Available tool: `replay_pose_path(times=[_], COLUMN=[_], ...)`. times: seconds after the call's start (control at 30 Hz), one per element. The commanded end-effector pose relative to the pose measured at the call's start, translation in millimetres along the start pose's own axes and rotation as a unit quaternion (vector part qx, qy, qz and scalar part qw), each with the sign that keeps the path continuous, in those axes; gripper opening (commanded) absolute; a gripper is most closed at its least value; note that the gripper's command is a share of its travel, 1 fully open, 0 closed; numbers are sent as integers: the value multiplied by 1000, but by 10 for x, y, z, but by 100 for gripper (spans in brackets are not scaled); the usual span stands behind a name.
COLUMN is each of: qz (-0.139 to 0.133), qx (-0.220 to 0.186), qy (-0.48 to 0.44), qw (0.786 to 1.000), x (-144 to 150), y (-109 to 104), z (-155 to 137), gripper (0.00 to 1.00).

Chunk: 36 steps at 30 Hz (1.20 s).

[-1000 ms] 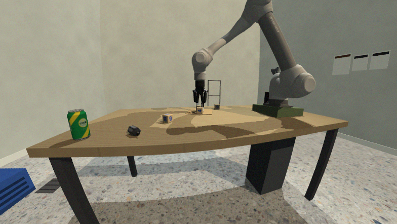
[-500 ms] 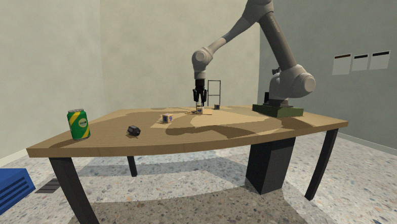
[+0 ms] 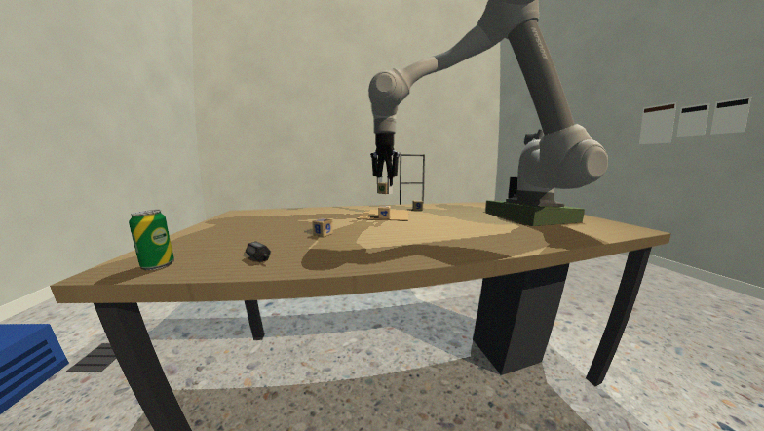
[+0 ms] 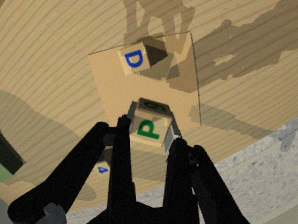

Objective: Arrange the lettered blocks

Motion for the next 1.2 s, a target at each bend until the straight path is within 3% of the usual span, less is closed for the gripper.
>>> replay_pose_path(times=[0.0,0.5,0.73,1.17], qz=[0,0,0,0], qx=[0,0,0,0], qy=[0,14,93,287], qw=[1000,1000,996,958], x=[3,2,-2,-13], y=[-133,-139,-139,-140], z=[2,2,6,14], gripper=[33,33,33,33])
Point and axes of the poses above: the point where the finger pads meet when closed, its own y axis out along the fingers, its own x axis across the jaws, z = x × y, the point moved 5 cm from there along -y, back along the fingers, and after that the axes turned 2 degrees about y, right-handed, at the moved point
